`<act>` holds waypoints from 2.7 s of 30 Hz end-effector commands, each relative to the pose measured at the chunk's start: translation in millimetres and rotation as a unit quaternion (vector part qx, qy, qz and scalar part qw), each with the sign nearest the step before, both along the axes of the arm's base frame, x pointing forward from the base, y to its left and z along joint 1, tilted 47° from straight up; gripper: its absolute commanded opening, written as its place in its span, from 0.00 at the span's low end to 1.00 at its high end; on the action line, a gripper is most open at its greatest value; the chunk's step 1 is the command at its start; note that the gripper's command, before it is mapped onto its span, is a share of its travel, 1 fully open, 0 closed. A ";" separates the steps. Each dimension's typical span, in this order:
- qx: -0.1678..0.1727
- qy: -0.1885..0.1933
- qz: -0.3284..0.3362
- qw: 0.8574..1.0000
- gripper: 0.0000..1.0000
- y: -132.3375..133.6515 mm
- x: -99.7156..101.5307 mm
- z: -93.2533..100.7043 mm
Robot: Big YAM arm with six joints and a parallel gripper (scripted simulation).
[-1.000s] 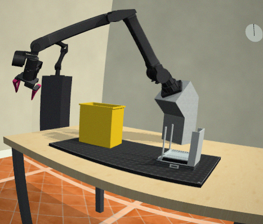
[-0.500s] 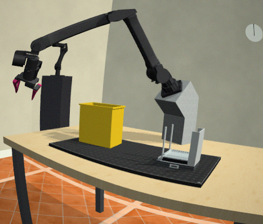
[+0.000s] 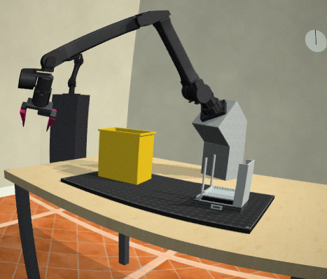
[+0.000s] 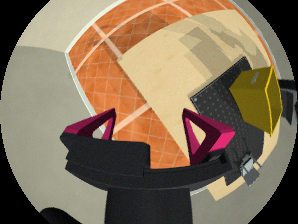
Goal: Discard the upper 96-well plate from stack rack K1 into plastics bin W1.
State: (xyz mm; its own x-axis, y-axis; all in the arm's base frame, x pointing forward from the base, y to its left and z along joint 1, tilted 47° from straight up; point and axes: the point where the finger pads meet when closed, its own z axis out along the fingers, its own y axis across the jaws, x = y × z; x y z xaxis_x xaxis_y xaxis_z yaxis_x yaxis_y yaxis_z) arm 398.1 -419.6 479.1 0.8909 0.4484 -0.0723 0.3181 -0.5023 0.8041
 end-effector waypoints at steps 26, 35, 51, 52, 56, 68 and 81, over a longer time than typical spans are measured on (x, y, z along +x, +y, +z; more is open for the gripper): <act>-0.079 0.165 0.190 0.965 1.00 96.9 55.2 -30.3; -0.107 0.231 0.264 0.930 1.00 125.4 68.9 -45.1; -0.153 0.318 0.367 0.861 1.00 184.2 90.0 -74.3; -0.158 0.327 0.377 0.852 1.00 188.5 91.2 -76.5; -0.154 0.342 0.388 0.842 1.00 204.2 102.0 -97.7; -0.210 0.413 0.477 0.747 1.00 250.0 105.5 -111.4; -0.258 0.470 0.546 0.644 1.00 306.7 107.8 -137.0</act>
